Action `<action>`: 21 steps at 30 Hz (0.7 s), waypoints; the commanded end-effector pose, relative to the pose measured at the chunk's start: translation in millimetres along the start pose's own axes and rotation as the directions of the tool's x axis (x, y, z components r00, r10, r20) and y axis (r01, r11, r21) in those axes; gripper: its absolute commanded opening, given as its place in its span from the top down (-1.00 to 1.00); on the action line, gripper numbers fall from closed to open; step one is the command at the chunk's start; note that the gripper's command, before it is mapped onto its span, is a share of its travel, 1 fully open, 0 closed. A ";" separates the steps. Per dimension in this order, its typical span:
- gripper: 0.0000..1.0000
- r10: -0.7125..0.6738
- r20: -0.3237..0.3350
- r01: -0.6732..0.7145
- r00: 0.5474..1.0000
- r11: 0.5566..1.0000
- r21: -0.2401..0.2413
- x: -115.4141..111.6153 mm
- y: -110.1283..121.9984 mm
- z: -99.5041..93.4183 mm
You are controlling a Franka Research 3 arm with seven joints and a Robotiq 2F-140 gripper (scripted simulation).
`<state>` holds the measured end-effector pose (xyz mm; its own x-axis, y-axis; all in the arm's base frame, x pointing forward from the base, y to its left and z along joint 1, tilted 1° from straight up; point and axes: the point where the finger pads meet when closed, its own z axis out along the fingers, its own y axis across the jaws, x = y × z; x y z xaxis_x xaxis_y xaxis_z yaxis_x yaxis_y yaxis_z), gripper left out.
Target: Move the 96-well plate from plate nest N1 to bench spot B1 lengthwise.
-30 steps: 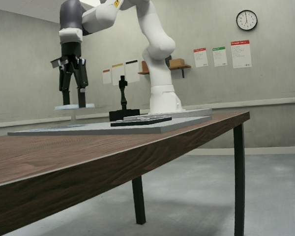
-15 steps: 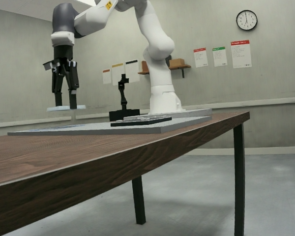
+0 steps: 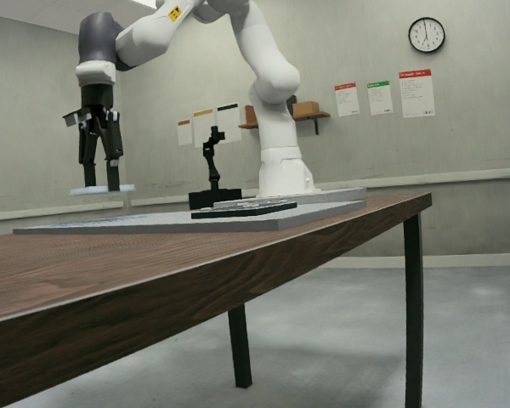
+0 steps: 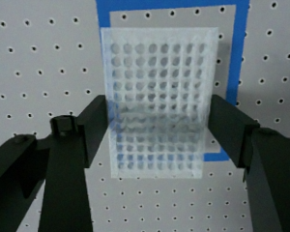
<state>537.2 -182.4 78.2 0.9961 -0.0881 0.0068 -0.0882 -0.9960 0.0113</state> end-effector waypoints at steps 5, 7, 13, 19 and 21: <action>-0.21 -0.037 0.000 0.037 0.999 0.999 -0.002 2.4 20.5 -0.8; -0.21 -0.037 0.000 0.037 0.999 0.999 -0.002 2.2 20.7 -0.8; -0.21 -0.037 0.000 0.037 0.999 0.999 -0.002 2.0 20.4 -0.8; -0.21 -0.037 0.000 0.037 0.999 0.999 -0.002 1.7 20.2 -0.8; -0.21 -0.037 0.000 0.037 0.999 0.999 -0.002 1.6 20.2 -0.8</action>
<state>535.0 -201.1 77.6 0.9978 -0.0661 -0.0009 -0.0661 -0.9978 0.0101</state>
